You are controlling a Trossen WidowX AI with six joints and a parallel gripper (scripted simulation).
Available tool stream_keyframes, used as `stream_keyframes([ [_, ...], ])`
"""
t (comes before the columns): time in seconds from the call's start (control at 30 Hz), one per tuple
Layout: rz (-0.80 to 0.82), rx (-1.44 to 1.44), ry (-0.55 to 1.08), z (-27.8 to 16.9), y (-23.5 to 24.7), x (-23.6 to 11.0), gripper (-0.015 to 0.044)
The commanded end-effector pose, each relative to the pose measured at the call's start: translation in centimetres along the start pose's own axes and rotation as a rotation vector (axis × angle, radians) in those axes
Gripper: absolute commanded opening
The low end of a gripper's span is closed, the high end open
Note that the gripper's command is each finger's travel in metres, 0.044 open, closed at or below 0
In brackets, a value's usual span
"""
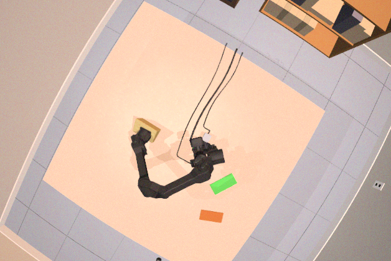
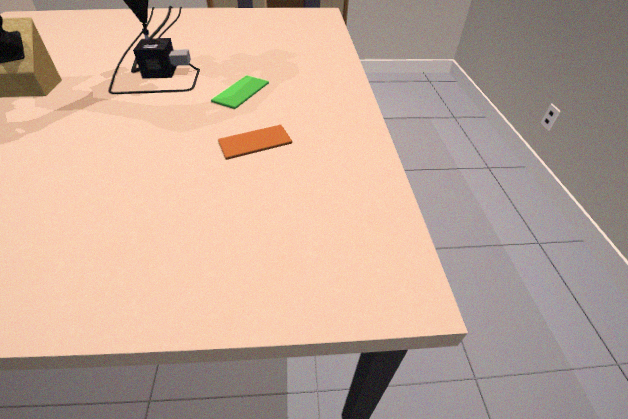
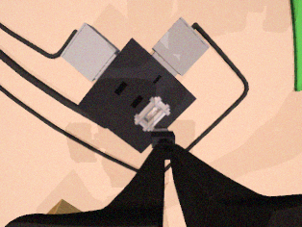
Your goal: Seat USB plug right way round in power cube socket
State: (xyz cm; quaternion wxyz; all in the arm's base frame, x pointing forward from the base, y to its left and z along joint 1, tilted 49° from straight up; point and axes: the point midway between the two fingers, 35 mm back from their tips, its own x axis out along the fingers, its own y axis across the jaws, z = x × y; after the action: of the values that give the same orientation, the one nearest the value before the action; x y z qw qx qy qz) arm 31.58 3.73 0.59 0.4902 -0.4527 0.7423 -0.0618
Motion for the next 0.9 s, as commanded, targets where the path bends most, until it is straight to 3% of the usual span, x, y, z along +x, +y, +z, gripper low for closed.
stream_keyframes([
  [0.0,0.000,-0.102,-0.001,0.02,0.00,0.01,0.0000],
  [0.87,0.000,-0.782,-0.001,0.01,0.00,0.01,0.0000],
])
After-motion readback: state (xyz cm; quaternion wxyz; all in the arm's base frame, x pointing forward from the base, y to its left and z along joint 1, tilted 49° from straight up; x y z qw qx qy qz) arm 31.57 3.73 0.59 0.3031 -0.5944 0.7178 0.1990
